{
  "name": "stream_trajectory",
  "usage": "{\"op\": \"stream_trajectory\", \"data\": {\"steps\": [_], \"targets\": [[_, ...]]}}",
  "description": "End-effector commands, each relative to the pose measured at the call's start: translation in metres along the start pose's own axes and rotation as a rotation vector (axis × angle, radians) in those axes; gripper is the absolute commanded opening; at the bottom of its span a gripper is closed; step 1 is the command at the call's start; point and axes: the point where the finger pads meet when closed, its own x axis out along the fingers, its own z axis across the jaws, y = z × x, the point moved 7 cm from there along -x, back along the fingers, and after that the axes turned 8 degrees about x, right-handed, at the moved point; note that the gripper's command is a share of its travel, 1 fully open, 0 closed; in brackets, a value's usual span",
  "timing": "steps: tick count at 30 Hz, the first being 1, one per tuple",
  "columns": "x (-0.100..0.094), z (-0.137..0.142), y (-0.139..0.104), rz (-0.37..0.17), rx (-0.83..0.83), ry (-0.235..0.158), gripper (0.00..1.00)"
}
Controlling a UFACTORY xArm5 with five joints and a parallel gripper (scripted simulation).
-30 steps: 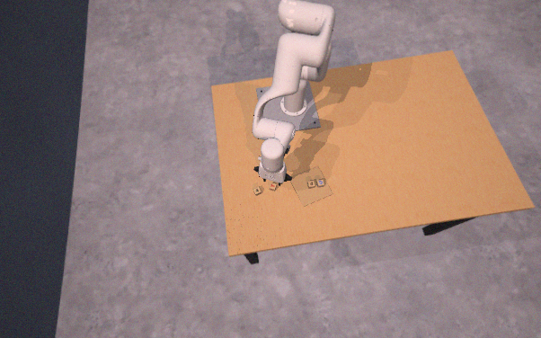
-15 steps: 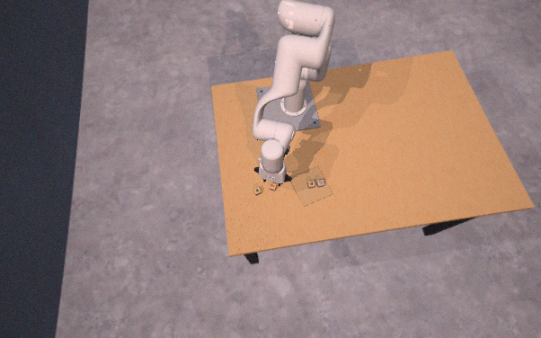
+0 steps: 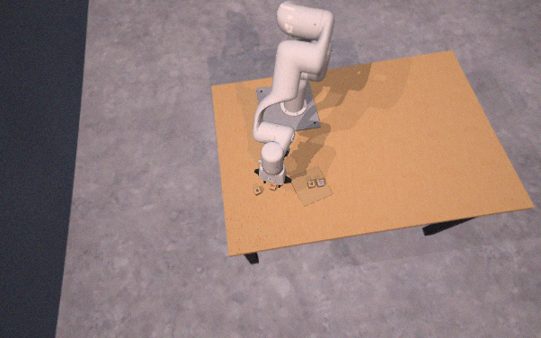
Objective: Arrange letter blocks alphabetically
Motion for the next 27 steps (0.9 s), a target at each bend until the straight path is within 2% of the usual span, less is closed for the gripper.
{"op": "stream_trajectory", "data": {"steps": [1,16,27], "targets": [[0.005,0.000,-0.001,-0.004,0.000,-0.001,0.63],[0.022,0.000,-0.001,-0.004,0.000,-0.001,0.63],[0.026,0.000,-0.001,-0.004,0.000,-0.001,0.63]]}}
